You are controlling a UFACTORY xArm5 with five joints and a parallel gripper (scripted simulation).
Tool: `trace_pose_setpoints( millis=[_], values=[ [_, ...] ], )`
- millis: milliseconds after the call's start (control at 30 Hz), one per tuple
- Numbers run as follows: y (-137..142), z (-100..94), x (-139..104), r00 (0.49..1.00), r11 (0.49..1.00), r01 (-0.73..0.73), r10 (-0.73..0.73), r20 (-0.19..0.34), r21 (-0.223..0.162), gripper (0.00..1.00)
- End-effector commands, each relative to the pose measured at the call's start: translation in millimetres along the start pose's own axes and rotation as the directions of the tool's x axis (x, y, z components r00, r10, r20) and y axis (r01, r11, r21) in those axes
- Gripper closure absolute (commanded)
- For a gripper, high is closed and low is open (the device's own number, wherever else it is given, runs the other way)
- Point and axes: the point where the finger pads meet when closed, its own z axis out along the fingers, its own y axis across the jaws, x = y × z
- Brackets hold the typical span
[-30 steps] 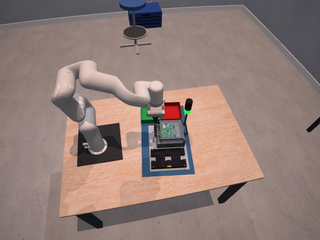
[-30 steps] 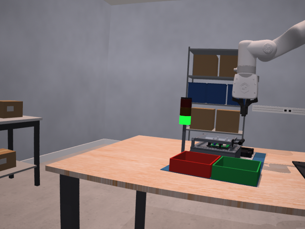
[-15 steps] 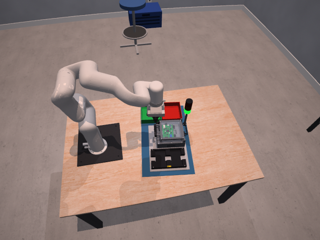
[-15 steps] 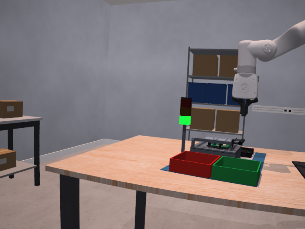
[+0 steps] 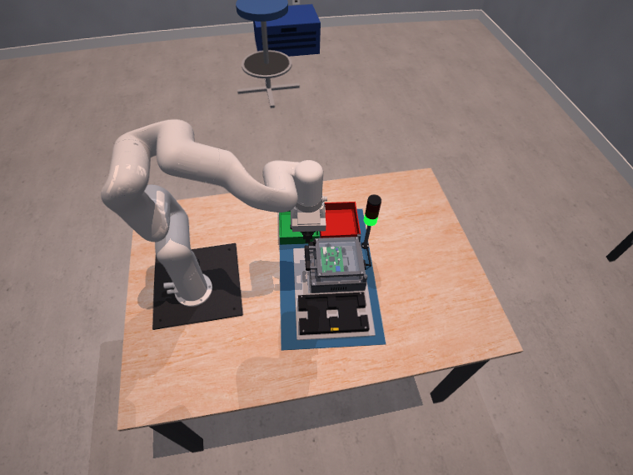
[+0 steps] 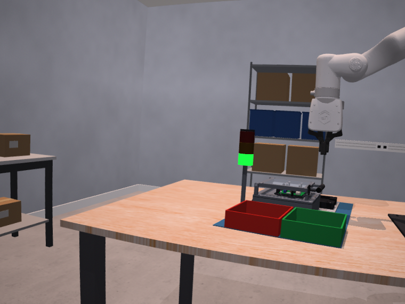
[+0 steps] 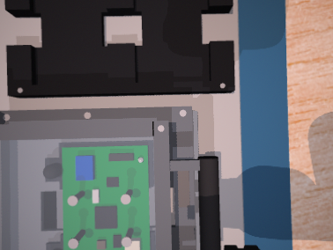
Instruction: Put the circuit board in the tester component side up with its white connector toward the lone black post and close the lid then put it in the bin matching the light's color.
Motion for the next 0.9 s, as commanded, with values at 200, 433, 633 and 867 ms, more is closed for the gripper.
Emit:
trace_pose_setpoints(
  millis=[200,433,633,867],
  values=[
    [-1.0,3.0,-0.1,1.000,1.000,0.000,0.000,0.001,0.004,1.00],
    [-1.0,5.0,-0.1,1.000,1.000,0.000,0.000,0.001,0.004,1.00],
    [-1.0,5.1,-0.1,1.000,1.000,0.000,0.000,0.001,0.004,1.00],
    [-1.0,5.1,-0.1,1.000,1.000,-0.022,0.022,0.001,0.004,1.00]
  ],
)
